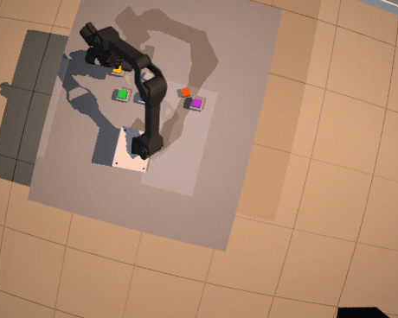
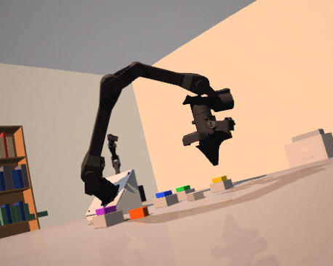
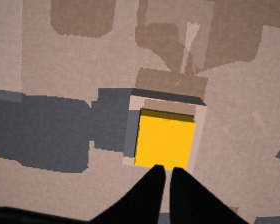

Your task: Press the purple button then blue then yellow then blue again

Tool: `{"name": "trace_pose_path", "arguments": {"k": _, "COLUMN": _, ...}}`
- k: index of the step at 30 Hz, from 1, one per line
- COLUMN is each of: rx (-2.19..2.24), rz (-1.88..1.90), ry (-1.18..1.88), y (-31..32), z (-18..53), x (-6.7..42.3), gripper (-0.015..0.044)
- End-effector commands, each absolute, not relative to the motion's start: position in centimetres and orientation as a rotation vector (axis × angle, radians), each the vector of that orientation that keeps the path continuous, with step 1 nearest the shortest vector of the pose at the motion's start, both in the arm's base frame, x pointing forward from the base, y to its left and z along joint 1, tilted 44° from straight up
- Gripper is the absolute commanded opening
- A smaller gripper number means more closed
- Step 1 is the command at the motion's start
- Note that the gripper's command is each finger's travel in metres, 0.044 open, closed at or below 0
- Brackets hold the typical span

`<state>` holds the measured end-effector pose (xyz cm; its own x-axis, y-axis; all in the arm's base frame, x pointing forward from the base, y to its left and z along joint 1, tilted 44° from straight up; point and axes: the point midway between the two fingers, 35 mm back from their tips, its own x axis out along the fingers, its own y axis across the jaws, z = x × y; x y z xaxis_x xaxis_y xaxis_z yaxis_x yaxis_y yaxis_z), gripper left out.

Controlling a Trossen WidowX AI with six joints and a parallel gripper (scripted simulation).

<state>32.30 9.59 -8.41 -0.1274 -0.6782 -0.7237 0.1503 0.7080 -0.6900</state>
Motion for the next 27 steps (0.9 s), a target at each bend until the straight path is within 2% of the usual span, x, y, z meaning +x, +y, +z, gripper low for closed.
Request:
{"name": "trace_pose_path", "arguments": {"k": 1, "rx": -0.436, "rz": -0.752, "ry": 1.545, "y": 12.0, "z": -6.0, "x": 32.8, "gripper": 0.0020}}
{"name": "trace_pose_path", "arguments": {"k": 8, "rx": -0.437, "rz": -0.752, "ry": 1.545, "y": 12.9, "z": -4.0, "x": 32.5, "gripper": 0.0020}}
{"name": "trace_pose_path", "arguments": {"k": 21, "rx": -0.444, "rz": -0.755, "ry": 1.551, "y": 5.2, "z": 4.8, "x": 22.3, "gripper": 0.0020}}
{"name": "trace_pose_path", "arguments": {"k": 27, "rx": -0.444, "rz": -0.755, "ry": 1.551, "y": 4.7, "z": 4.9, "x": 21.6, "gripper": 0.0020}}
